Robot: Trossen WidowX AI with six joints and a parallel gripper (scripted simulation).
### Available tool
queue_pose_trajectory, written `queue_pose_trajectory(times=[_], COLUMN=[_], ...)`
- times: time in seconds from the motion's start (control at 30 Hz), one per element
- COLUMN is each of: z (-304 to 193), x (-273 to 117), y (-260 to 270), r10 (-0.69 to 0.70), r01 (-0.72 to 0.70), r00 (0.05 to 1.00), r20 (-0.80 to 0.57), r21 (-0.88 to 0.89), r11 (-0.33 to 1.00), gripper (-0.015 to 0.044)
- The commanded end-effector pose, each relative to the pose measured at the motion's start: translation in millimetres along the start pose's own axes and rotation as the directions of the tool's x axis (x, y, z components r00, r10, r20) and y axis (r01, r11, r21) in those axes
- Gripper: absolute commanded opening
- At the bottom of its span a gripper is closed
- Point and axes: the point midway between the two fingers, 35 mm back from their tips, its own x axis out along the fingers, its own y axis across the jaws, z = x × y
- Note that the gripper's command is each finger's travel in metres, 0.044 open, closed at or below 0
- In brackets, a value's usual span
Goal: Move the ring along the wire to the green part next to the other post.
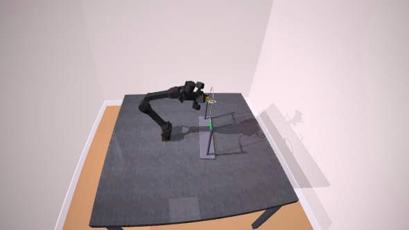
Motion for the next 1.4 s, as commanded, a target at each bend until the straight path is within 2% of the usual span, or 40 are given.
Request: queue_pose_trajectory(times=[0.0, 0.67, 1.37], z=[1, 3, 7], x=[1, 1, -1], y=[-2, -13, -24], r10=[-0.030, -0.173, -0.302], r01=[0.031, 0.183, 0.334], r00=[1.000, 0.983, 0.942], r20=[0.009, 0.060, 0.144], r21=[-0.044, -0.247, -0.438], r11=[0.999, 0.952, 0.834], gripper=[-0.0150, -0.0150, -0.0150])
